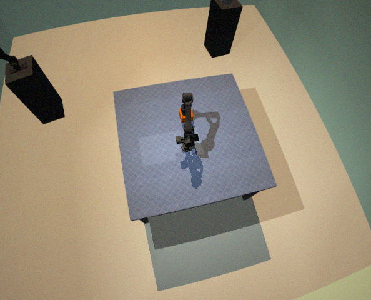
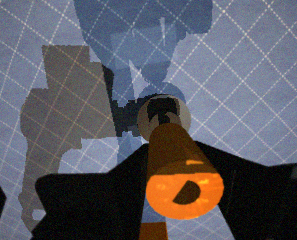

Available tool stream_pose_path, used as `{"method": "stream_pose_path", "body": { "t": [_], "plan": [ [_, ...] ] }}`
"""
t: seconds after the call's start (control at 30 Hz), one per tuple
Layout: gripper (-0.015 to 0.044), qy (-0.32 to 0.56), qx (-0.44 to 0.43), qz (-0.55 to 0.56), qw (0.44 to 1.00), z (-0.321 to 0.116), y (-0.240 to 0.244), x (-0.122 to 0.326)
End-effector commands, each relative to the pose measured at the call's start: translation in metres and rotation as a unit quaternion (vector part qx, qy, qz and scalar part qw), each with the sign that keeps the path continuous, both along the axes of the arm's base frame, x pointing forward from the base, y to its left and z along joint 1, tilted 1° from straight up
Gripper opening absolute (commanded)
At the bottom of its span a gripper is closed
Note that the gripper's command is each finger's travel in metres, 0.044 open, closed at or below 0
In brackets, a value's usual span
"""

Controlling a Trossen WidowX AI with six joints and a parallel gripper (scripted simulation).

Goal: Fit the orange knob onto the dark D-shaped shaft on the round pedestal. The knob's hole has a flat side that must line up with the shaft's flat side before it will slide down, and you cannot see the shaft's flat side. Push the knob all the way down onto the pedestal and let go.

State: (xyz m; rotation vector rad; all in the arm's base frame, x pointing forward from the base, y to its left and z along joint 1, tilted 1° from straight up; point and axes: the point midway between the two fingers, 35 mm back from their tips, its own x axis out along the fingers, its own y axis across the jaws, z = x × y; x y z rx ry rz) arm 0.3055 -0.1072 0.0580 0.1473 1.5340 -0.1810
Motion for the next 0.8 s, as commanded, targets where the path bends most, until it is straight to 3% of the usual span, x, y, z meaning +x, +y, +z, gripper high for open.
{"method": "stream_pose_path", "body": {
  "t": [0.0, 0.17, 0.77],
  "plan": [
    [0.0, -0.002, 0.001, 0.003, 1.0, -0.007, -0.002, 0.001],
    [0.0, -0.002, 0.001, 0.003, 1.0, -0.024, -0.002, 0.001],
    [0.0, -0.002, 0.001, 0.001, 1.0, -0.023, -0.002, 0.005]
  ]
}}
